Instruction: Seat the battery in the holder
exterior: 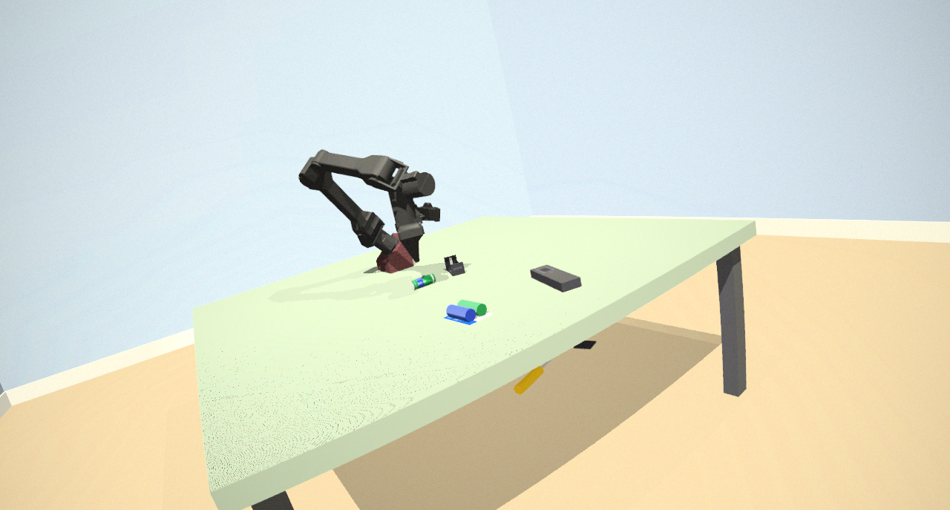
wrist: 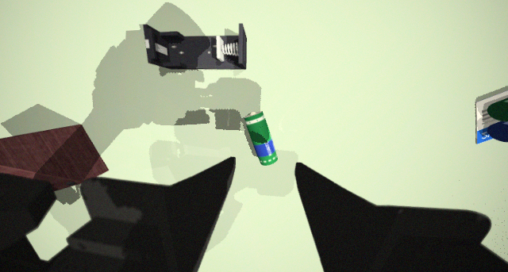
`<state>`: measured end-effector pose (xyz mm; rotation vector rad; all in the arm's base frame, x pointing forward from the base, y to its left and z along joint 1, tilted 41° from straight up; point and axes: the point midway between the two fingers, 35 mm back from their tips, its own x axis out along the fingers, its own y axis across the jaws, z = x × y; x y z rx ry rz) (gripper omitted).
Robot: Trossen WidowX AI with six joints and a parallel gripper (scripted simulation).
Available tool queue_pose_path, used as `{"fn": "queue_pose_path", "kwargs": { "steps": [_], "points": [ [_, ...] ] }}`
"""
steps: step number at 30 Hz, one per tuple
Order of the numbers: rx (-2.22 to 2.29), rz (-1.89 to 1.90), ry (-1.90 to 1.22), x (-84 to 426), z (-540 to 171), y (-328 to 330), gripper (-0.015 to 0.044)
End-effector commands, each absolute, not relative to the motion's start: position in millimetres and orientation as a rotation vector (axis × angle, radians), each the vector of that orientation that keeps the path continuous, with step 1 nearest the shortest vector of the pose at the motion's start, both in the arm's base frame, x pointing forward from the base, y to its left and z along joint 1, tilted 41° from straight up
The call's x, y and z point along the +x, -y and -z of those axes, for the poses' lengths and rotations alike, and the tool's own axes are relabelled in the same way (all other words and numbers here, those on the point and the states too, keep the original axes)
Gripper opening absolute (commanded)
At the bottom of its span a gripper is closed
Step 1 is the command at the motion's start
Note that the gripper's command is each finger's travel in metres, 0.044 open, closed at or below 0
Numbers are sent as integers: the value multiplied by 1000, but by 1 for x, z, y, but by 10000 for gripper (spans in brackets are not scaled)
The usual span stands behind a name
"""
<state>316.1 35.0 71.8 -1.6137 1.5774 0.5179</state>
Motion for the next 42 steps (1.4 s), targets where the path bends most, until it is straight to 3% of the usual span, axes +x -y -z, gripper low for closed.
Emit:
{"fn": "queue_pose_path", "kwargs": {
  "steps": [1, 42],
  "points": [
    [-1899, -861, -1556, 316, -55, -25, 244],
    [-1900, -859, -1557, 322, -17, 7, 244]
  ]
}}
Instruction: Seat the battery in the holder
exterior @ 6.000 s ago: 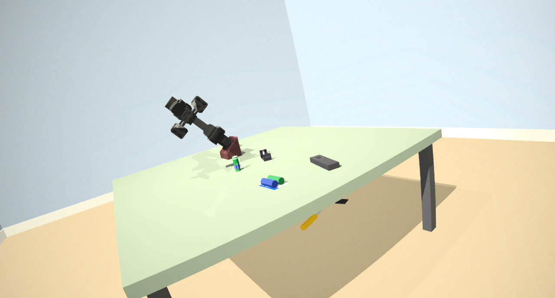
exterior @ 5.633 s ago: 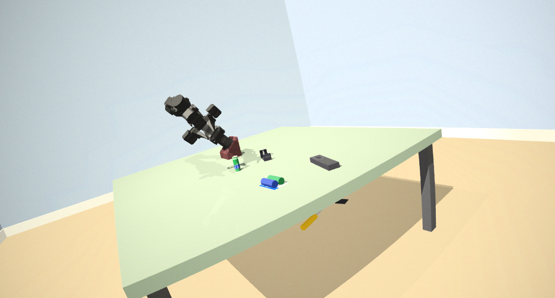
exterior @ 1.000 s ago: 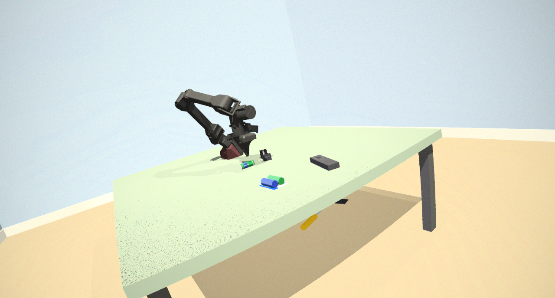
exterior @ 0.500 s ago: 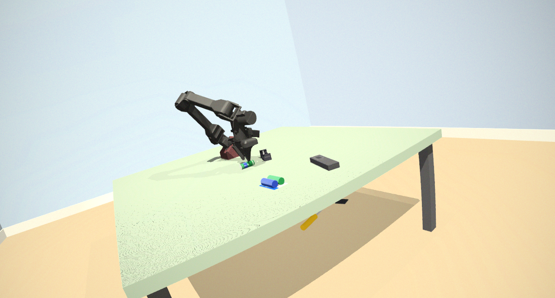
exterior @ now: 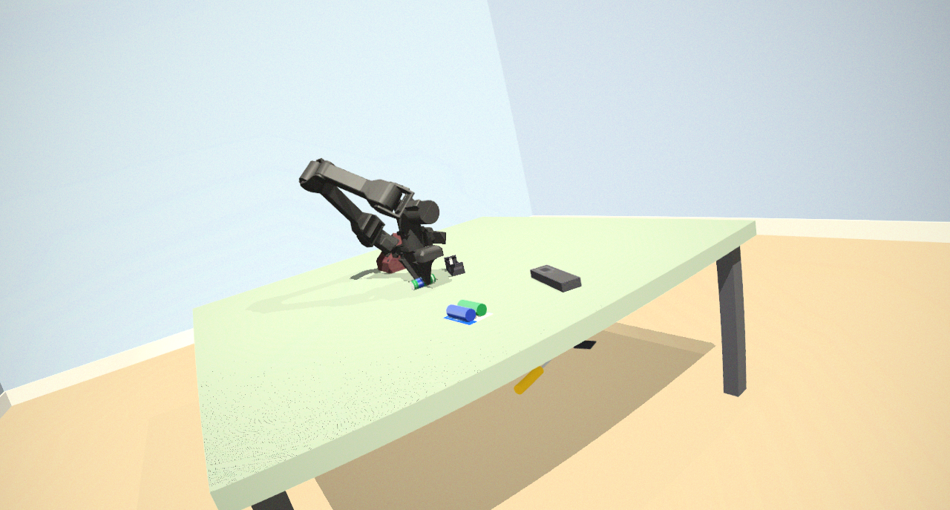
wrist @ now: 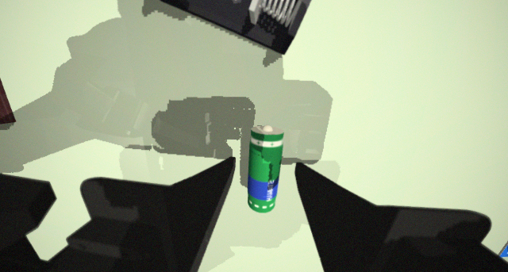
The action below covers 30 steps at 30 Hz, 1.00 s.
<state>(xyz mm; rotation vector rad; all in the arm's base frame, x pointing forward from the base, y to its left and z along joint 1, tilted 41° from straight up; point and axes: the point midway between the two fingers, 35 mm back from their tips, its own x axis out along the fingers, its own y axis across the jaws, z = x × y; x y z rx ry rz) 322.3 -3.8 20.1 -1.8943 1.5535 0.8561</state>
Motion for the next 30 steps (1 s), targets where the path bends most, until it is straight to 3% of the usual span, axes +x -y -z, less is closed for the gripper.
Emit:
{"fn": "queue_pose_path", "kwargs": {
  "steps": [1, 6, 10, 25, 30],
  "points": [
    [-1900, -859, -1558, 322, -17, 7, 244],
    [-1900, -859, -1558, 322, -17, 7, 113],
    [-1900, -859, -1558, 322, -17, 7, 86],
    [-1906, -872, -1554, 315, -54, -26, 82],
    [-2109, -1177, -1476, 306, -39, -54, 82]
  ]
}}
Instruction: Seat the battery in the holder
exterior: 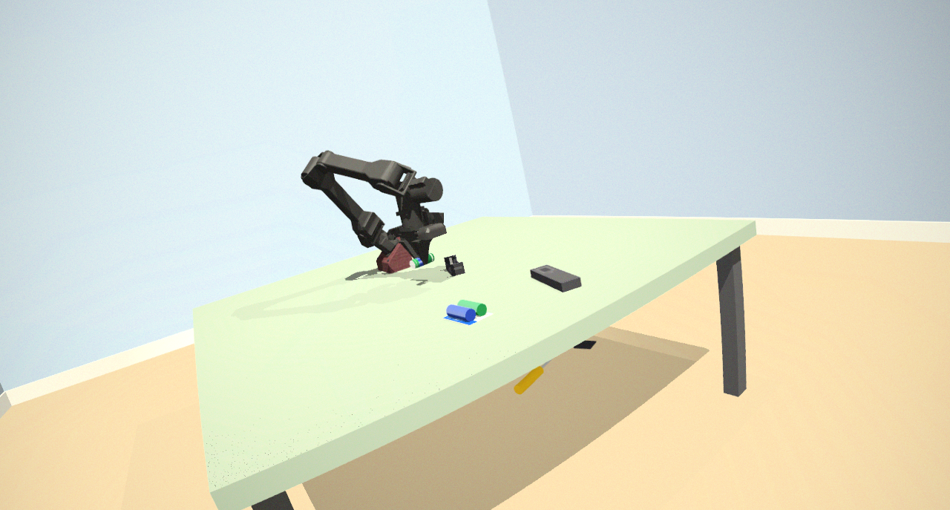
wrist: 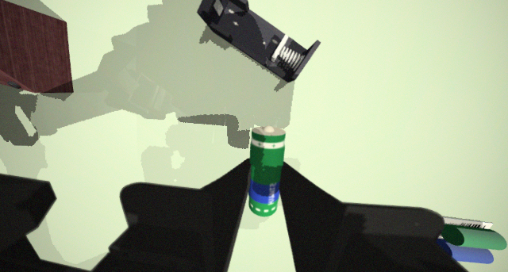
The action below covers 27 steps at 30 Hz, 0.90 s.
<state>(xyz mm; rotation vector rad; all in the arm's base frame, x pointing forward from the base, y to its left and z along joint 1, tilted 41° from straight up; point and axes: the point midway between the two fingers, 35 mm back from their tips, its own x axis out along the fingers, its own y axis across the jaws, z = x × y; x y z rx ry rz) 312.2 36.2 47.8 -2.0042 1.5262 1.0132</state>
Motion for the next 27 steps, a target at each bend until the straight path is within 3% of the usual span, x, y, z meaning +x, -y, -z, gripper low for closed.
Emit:
{"fn": "queue_pose_path", "kwargs": {
  "steps": [1, 13, 27],
  "points": [
    [-2155, -1250, -1453, 303, -35, -61, 82],
    [-2588, -2098, -1024, 263, 2, -123, 82],
    [-2380, -2285, -1039, 263, 23, -108, 82]
  ]
}}
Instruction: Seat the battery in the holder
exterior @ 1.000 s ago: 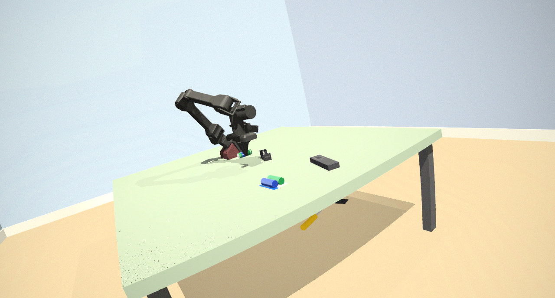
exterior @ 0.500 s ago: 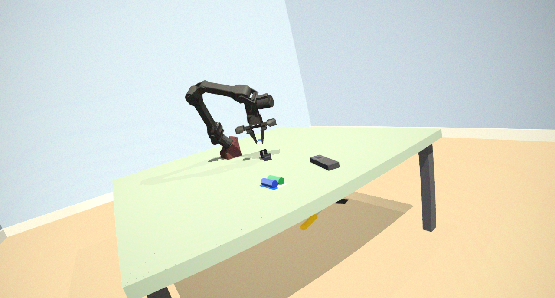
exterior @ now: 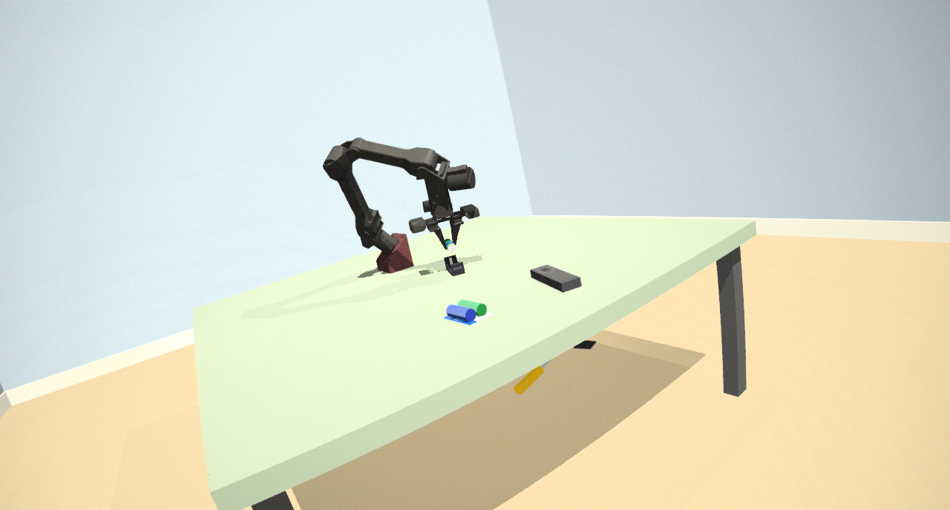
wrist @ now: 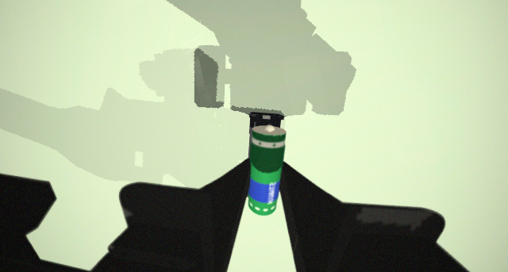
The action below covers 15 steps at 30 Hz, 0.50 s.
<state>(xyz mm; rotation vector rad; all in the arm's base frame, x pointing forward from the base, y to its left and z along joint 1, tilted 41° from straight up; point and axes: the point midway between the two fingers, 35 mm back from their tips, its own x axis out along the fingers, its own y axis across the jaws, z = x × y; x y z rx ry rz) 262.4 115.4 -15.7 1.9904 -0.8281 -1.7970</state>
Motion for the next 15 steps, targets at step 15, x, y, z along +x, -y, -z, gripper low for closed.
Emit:
{"fn": "queue_pose_path", "kwargs": {
  "steps": [15],
  "points": [
    [1817, 2040, 912, 265, 38, -95, 82]
  ]
}}
